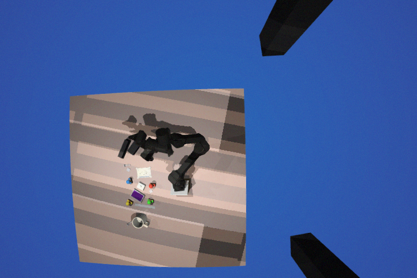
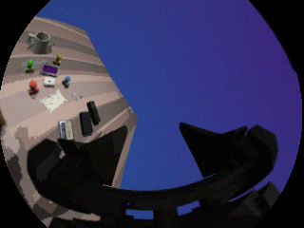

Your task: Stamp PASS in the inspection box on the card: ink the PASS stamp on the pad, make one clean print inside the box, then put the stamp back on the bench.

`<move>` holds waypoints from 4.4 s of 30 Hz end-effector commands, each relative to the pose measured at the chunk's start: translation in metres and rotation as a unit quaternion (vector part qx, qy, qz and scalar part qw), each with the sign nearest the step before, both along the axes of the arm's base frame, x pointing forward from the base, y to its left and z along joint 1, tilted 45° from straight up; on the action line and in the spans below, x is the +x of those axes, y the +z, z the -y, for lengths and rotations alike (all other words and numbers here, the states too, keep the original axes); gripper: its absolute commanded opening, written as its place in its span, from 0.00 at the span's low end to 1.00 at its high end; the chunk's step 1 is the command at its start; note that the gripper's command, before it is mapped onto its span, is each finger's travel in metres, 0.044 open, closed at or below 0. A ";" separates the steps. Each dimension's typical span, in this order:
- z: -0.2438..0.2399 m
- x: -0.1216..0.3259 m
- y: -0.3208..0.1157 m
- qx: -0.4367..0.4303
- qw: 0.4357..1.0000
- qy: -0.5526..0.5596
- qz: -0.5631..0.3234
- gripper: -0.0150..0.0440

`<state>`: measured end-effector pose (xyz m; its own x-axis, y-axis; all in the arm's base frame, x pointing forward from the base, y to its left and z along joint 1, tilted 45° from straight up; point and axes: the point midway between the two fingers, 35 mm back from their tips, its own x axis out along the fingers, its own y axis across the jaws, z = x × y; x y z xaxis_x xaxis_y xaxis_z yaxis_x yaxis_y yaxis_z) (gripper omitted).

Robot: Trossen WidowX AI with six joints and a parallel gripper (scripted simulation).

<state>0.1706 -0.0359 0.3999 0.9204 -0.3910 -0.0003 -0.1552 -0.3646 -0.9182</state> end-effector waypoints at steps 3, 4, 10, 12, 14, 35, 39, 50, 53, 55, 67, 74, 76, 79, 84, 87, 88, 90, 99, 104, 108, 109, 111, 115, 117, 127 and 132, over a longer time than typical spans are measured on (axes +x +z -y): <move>-0.006 0.009 -0.004 0.015 1.000 0.002 -0.005 0.80; -0.011 0.015 -0.008 0.027 1.000 0.003 -0.010 0.75; -0.051 0.071 -0.052 0.135 0.989 0.001 -0.058 0.62; -0.065 0.090 -0.074 0.176 0.981 -0.007 -0.080 0.62; -0.079 0.106 -0.098 0.216 0.971 -0.021 -0.101 0.62; -0.126 0.140 -0.353 0.452 0.795 -0.368 -0.166 0.62; -0.121 0.125 -0.398 0.456 0.753 -0.454 -0.136 0.62; -0.101 0.072 -0.478 0.420 0.669 -0.612 -0.026 0.62; -0.102 0.065 -0.478 0.420 0.669 -0.612 -0.026 0.62; -0.102 0.065 -0.478 0.420 0.669 -0.612 -0.026 0.62; -0.093 0.065 -0.489 0.421 0.669 -0.612 -0.026 0.62; -0.085 0.065 -0.498 0.421 0.669 -0.612 -0.026 0.62; -0.083 0.065 -0.500 0.421 0.669 -0.612 -0.026 0.62; -0.080 0.064 -0.504 0.421 0.669 -0.612 -0.026 0.62; -0.074 0.064 -0.510 0.421 0.669 -0.612 -0.026 0.62; -0.071 0.063 -0.513 0.421 0.669 -0.612 -0.026 0.62; -0.070 0.063 -0.514 0.421 0.669 -0.612 -0.026 0.62; -0.067 0.062 -0.517 0.420 0.669 -0.612 -0.026 0.62; -0.057 0.060 -0.527 0.420 0.669 -0.612 -0.025 0.62; -0.052 0.058 -0.532 0.420 0.670 -0.612 -0.025 0.62; -0.051 0.058 -0.532 0.419 0.670 -0.612 -0.025 0.62; -0.051 0.058 -0.532 0.419 0.670 -0.612 -0.025 0.62; -0.053 0.060 -0.532 0.423 0.667 -0.612 -0.025 0.58; -0.053 0.060 -0.532 0.423 0.667 -0.612 -0.025 0.46; -0.053 0.060 -0.532 0.423 0.667 -0.612 -0.025 0.44; -0.054 0.060 -0.531 0.423 0.667 -0.612 -0.025 0.25; -0.056 0.060 -0.529 0.424 0.667 -0.612 -0.025 0.25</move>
<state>0.2308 0.0188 -0.1303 -0.0961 -0.6916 -0.7158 0.0986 0.7090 -0.6983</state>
